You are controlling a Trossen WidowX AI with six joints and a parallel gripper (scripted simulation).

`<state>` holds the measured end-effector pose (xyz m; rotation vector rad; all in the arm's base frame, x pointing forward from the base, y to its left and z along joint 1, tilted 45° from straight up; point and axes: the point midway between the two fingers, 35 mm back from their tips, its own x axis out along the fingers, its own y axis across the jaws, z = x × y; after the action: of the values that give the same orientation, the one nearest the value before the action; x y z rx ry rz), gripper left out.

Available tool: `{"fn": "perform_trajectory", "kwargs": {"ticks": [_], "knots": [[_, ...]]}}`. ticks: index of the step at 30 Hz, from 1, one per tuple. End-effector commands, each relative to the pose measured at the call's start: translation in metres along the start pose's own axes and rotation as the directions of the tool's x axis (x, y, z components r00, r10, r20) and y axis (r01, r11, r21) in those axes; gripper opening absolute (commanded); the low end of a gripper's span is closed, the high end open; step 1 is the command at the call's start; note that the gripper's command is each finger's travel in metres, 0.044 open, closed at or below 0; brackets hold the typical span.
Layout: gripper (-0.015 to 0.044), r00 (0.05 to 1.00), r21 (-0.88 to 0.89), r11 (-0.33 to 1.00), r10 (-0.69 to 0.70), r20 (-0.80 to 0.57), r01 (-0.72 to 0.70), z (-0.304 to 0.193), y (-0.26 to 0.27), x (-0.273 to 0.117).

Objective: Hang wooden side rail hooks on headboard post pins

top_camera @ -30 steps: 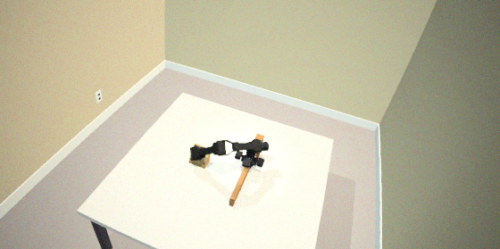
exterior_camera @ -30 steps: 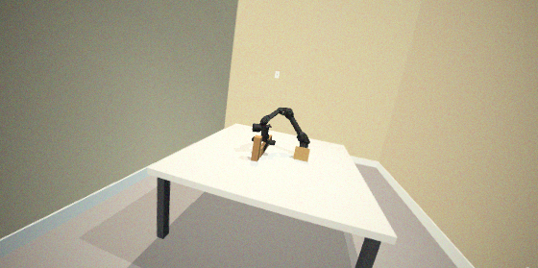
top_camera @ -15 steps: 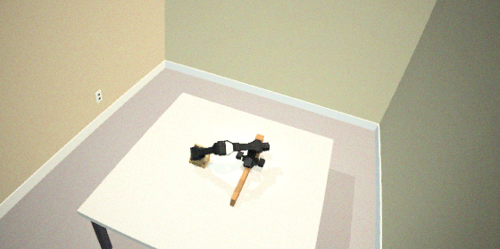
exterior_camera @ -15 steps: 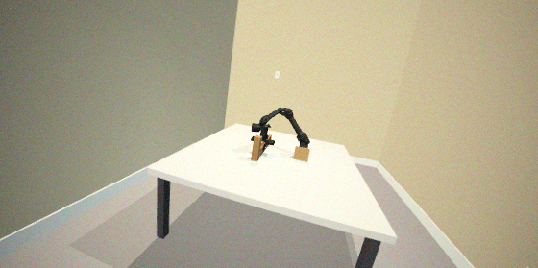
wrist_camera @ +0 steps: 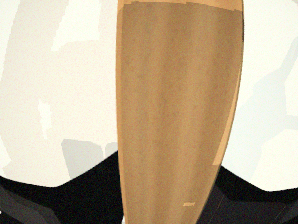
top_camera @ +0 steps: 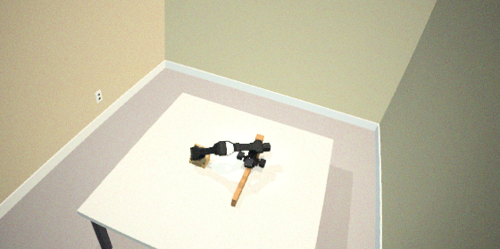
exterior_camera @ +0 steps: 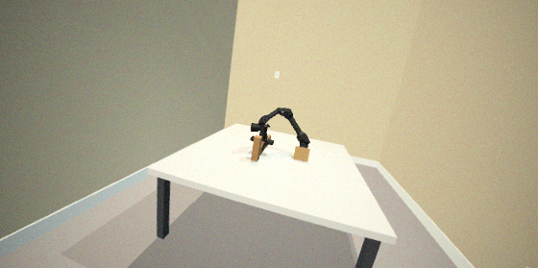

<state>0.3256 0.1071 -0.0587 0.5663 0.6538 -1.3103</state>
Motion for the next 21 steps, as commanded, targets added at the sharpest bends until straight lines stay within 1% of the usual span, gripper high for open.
{"fn": "perform_trajectory", "kwargs": {"ticks": [1, 21], "knots": [[0.0, 1.0, -0.003, 1.0, 0.007, 0.002, -0.006, 0.0012, 0.0052, -0.0001], [0.0, 1.0, -0.003, 1.0, 0.006, 0.002, -0.006, 0.0, 0.0004, -0.0017]]}}
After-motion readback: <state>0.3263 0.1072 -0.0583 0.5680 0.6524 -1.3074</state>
